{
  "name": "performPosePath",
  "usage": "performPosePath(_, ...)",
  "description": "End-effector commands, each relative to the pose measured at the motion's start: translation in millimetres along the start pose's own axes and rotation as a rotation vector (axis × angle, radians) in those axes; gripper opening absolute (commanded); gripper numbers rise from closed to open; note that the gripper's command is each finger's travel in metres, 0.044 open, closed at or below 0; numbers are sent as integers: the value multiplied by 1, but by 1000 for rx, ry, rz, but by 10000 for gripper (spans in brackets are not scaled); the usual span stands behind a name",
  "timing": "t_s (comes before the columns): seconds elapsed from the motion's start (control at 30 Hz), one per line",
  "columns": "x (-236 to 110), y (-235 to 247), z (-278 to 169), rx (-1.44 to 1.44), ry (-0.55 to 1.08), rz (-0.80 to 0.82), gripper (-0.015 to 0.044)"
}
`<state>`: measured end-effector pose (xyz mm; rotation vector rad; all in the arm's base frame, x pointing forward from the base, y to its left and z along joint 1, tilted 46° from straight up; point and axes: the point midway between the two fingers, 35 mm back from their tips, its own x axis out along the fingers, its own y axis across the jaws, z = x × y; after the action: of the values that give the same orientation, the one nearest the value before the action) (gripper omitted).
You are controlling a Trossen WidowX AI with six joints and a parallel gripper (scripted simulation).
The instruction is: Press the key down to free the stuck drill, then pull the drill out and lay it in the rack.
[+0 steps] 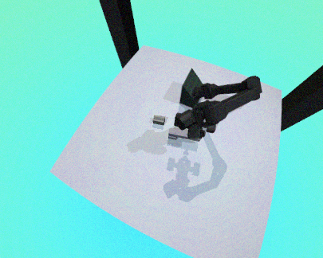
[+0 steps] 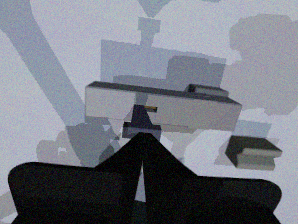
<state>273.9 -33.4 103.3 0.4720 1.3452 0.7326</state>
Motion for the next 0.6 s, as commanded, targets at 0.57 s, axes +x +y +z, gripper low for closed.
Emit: performPosePath(0.57, 17, 1, -2, 15, 6, 7, 0)
